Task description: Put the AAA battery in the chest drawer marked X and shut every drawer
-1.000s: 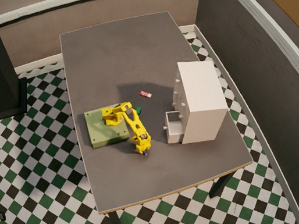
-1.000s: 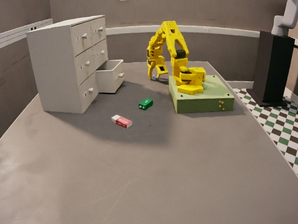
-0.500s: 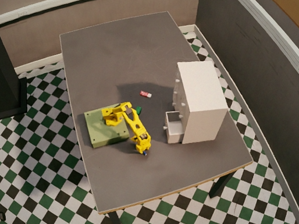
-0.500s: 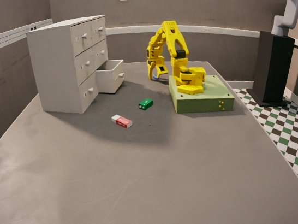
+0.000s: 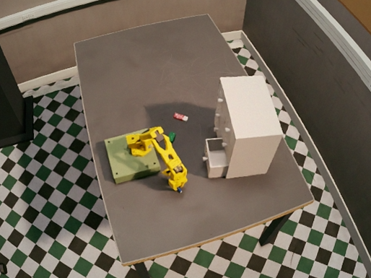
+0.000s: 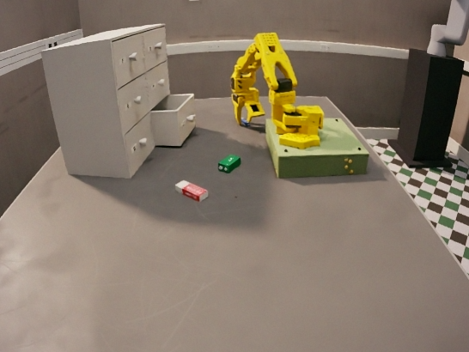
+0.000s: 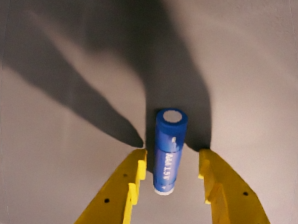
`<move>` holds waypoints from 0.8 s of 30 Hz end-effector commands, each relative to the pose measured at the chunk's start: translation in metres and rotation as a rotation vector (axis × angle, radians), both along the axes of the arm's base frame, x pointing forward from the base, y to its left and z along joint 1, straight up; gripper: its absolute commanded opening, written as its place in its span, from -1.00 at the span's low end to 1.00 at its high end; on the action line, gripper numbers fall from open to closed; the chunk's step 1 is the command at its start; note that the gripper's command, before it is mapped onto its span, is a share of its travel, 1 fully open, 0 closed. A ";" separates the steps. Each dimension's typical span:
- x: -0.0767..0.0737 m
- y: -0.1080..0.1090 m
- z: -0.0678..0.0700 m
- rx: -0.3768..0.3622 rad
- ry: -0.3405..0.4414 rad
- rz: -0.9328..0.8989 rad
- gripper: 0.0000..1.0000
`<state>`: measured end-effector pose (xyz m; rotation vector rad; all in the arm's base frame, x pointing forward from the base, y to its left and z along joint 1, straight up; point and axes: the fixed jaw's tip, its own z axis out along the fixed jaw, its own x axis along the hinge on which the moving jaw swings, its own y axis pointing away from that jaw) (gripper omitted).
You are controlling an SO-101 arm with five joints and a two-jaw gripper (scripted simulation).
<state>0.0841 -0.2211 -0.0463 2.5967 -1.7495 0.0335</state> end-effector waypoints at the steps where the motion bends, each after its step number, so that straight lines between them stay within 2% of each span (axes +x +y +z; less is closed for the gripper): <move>1: -0.003 0.006 -0.005 0.025 0.014 -0.001 -0.78; 24: -0.003 0.006 -0.005 0.025 0.014 -0.001 -0.95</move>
